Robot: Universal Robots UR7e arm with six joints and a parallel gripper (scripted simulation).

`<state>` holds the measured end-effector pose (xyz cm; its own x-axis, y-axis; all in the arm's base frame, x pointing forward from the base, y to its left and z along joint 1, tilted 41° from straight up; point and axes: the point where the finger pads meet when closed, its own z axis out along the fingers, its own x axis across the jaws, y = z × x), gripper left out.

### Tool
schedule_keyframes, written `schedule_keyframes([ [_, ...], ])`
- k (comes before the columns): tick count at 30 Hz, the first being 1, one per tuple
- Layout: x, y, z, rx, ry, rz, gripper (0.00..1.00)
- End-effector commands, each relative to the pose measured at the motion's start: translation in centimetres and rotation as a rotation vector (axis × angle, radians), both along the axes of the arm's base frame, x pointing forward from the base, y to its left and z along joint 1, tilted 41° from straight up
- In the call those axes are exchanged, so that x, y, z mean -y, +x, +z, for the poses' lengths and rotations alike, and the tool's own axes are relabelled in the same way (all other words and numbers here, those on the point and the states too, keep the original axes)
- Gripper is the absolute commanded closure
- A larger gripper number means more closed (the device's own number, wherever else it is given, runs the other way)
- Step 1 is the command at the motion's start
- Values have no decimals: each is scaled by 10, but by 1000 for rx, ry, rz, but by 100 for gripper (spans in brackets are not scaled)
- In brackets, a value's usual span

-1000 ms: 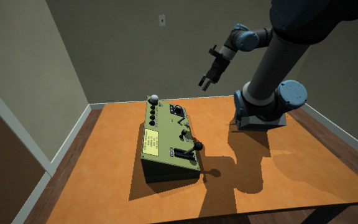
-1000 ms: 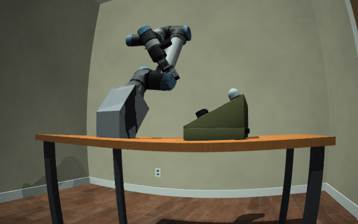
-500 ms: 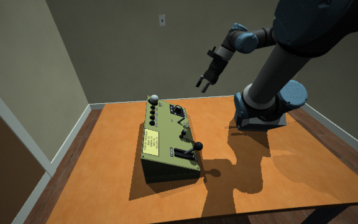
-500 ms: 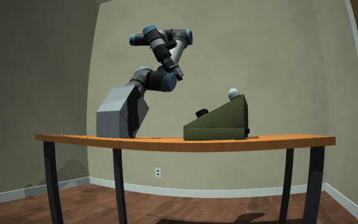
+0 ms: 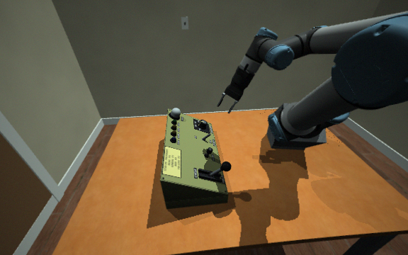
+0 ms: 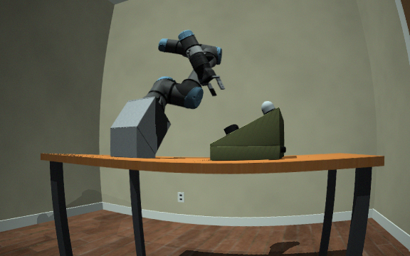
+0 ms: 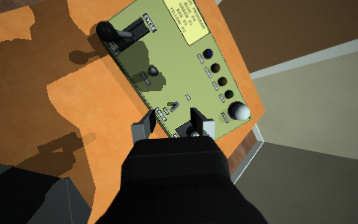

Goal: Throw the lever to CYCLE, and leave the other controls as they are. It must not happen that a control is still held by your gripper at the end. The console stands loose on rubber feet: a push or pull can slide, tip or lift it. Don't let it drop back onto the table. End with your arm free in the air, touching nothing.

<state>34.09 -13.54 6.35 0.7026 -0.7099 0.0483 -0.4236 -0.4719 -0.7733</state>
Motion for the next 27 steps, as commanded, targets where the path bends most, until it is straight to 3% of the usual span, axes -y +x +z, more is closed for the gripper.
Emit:
schedule_keyframes([
  [1, -12, 6, 9, 70, -92, 92, 0],
  [16, -101, 31, 59, 540, -649, 692, 0],
  [18, -101, 31, 59, 540, -649, 692, 0],
  [27, -149, 35, 81, 823, -945, 1023, 0],
])
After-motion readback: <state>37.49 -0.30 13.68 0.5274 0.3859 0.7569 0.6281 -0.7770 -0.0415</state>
